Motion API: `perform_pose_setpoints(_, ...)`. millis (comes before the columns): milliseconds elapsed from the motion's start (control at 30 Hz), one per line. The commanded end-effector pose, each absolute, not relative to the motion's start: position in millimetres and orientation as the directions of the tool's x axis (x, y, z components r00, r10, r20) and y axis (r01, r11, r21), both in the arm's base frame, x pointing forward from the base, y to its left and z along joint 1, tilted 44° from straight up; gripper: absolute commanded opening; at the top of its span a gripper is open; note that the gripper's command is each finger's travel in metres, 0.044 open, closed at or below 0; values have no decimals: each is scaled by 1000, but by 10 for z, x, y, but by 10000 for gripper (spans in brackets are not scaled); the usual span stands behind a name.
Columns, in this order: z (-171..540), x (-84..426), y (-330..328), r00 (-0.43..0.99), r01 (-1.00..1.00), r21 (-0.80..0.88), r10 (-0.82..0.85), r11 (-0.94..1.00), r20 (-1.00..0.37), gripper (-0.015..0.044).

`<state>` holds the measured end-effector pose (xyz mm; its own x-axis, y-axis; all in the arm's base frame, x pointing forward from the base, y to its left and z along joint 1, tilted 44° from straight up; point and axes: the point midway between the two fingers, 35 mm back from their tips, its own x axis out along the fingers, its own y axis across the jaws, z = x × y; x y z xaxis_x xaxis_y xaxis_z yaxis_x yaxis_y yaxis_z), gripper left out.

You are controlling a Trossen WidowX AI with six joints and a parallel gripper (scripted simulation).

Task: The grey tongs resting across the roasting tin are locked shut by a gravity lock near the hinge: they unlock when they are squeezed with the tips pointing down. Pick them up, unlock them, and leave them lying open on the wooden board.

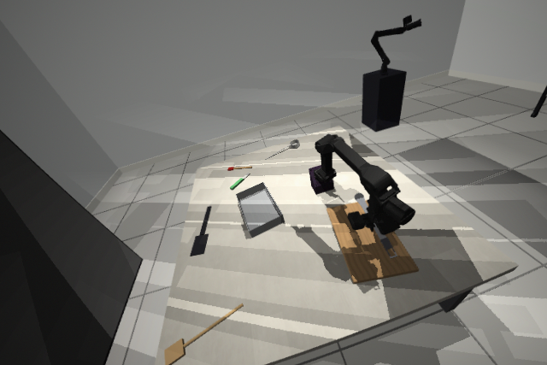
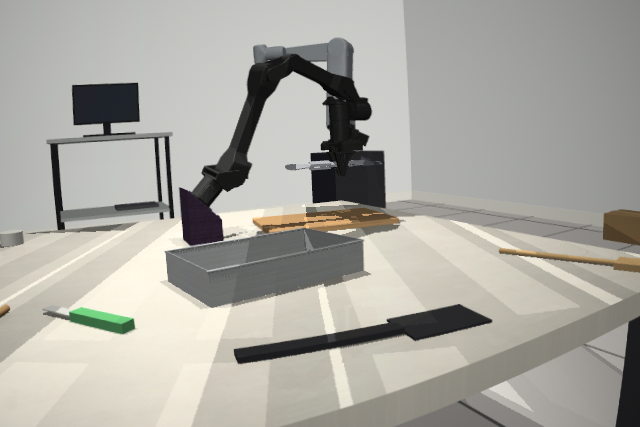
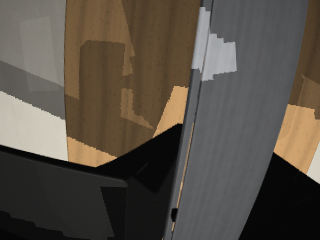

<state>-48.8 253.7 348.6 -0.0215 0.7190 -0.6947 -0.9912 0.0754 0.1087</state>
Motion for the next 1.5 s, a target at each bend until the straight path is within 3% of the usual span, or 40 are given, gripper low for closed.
perform_pose_setpoints(0, 3427, -501, 2604, -24, -992, 107, 715, 72, -698, -150)
perform_pose_setpoints(1467, 2905, -498, 3092, -20, -992, 102, 716, 71, -698, -150)
